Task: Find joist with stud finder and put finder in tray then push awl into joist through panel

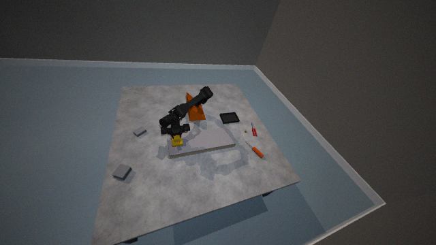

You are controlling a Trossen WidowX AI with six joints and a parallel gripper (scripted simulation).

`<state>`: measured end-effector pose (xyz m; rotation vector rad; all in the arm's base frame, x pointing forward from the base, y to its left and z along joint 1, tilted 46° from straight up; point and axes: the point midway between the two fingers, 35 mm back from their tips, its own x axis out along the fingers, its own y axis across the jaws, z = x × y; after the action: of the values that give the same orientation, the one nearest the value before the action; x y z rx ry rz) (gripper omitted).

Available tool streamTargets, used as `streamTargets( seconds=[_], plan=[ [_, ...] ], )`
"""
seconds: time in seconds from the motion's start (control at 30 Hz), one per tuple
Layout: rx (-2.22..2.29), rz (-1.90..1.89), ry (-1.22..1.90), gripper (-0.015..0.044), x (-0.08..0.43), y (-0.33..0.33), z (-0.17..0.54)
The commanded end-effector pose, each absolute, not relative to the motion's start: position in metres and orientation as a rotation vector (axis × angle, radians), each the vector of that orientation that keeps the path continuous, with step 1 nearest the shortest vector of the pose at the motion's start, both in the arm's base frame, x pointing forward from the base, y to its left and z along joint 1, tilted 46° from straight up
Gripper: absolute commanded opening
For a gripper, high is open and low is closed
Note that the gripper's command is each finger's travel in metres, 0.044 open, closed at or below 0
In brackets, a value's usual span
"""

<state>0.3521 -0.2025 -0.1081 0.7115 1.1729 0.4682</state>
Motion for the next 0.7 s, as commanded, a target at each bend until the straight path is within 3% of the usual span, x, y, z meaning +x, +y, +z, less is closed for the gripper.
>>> streamTargets(
  seconds=[0.0, 0.33, 0.67],
  plan=[
    [0.699, 0.462, 1.168, 0.0000, 0.351, -0.220, -0.095],
    [0.697, 0.464, 1.169, 0.0000, 0.345, -0.245, -0.069],
    [0.597, 0.526, 1.143, 0.0000, 0.367, -0.218, -0.028]
  ],
)
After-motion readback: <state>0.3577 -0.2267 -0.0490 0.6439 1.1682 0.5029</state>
